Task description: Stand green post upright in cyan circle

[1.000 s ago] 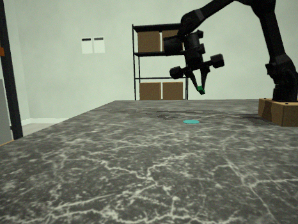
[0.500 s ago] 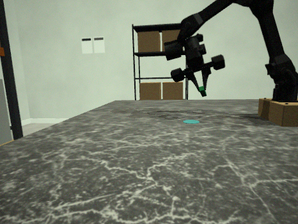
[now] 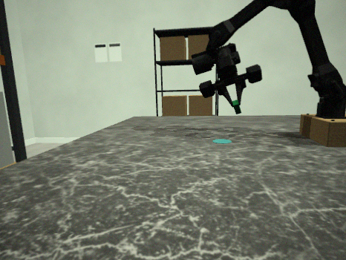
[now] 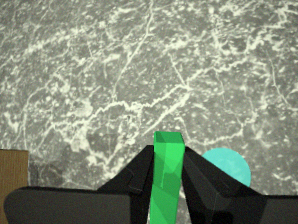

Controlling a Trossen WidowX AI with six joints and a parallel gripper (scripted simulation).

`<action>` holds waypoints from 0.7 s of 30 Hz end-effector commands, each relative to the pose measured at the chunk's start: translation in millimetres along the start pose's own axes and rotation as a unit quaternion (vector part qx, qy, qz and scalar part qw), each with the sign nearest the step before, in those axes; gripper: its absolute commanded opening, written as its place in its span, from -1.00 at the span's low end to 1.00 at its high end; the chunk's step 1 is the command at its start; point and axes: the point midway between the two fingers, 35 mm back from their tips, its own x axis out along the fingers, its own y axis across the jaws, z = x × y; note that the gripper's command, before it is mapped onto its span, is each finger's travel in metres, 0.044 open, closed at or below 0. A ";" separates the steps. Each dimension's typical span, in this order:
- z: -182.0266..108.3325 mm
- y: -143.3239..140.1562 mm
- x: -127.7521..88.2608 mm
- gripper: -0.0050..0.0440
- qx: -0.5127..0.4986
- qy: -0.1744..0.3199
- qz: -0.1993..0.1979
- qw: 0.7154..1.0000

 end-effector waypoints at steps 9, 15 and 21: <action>-0.4 2.1 0.3 -0.70 -0.009 -0.040 0.007 0.999; -0.3 2.9 0.7 -0.70 -0.015 -0.064 0.010 0.998; -0.2 3.5 0.8 -0.70 -0.019 -0.089 0.012 0.996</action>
